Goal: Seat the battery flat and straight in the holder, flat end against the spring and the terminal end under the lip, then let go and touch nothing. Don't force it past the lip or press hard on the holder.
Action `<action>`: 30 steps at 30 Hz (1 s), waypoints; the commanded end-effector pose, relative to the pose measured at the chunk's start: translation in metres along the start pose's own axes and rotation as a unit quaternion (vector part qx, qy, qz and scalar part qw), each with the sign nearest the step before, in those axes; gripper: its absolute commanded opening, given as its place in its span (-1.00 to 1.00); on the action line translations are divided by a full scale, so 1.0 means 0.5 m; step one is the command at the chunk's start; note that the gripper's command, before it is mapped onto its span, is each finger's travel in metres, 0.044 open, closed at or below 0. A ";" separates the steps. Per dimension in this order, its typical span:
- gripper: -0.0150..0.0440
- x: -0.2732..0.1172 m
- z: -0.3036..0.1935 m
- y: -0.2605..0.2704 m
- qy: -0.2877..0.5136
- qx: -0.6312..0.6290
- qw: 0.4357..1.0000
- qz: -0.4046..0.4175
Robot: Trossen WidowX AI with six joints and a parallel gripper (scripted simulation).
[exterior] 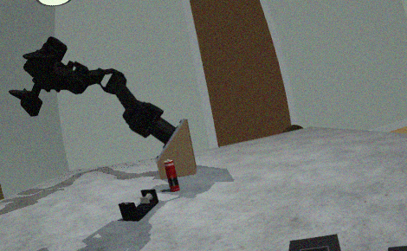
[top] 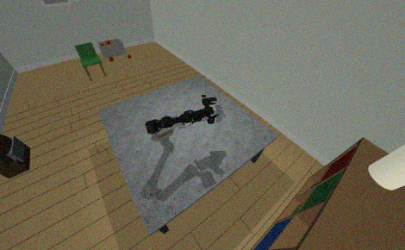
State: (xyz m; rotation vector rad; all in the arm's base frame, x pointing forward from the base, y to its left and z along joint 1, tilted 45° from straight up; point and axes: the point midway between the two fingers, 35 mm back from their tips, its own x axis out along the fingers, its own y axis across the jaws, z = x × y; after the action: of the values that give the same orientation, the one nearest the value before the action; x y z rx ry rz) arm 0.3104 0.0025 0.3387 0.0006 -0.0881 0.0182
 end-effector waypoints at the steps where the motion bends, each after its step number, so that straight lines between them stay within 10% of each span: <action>1: 0.78 0.003 -0.007 0.002 0.007 0.005 1.000 0.001; 15: -0.47 -0.050 -0.504 0.193 0.520 0.096 0.840 -0.119; 30: -0.49 -0.270 -0.637 0.199 0.604 -0.189 0.698 -0.336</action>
State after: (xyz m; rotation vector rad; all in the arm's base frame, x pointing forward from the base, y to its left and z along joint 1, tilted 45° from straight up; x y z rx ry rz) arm 0.2083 0.1013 0.0075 -0.3089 1.2946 -0.6835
